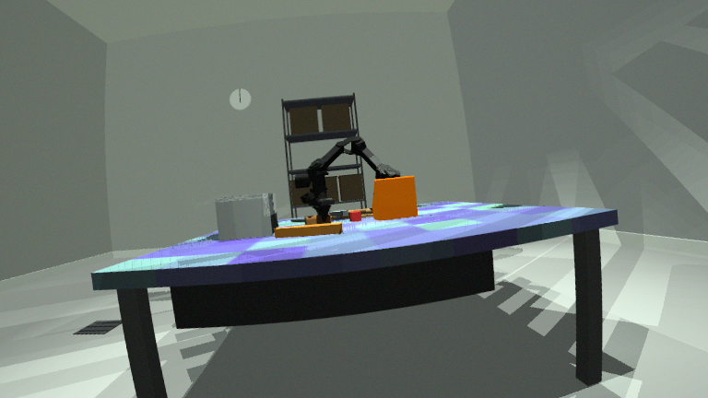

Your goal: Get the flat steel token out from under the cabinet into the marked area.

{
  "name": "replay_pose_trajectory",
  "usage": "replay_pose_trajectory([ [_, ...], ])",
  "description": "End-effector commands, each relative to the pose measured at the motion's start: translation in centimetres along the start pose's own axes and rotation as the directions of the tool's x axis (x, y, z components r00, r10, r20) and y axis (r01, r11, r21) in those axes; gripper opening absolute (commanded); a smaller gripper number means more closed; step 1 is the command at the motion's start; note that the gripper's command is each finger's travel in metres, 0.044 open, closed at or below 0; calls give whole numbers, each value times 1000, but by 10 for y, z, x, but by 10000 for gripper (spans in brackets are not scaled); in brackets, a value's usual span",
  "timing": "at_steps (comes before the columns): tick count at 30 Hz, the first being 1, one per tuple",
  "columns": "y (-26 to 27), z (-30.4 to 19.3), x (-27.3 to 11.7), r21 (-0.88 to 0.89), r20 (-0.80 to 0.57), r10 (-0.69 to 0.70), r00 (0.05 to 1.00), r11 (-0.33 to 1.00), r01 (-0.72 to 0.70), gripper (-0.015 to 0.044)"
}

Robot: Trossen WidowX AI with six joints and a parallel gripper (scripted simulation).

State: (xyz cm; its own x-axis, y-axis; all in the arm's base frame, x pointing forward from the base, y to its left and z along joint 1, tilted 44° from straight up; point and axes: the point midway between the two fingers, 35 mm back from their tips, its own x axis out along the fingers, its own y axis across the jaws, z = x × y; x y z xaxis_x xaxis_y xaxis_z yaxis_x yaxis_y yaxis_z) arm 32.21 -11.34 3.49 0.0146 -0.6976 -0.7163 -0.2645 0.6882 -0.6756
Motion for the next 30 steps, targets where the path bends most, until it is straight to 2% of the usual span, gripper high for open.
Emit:
replay_pose_trajectory([
  [1,-1,6,0,7,3,-2,1000,1000,2,0],
  [30,-2,36,-1,8,4,-2,1000,1000,2,0],
])
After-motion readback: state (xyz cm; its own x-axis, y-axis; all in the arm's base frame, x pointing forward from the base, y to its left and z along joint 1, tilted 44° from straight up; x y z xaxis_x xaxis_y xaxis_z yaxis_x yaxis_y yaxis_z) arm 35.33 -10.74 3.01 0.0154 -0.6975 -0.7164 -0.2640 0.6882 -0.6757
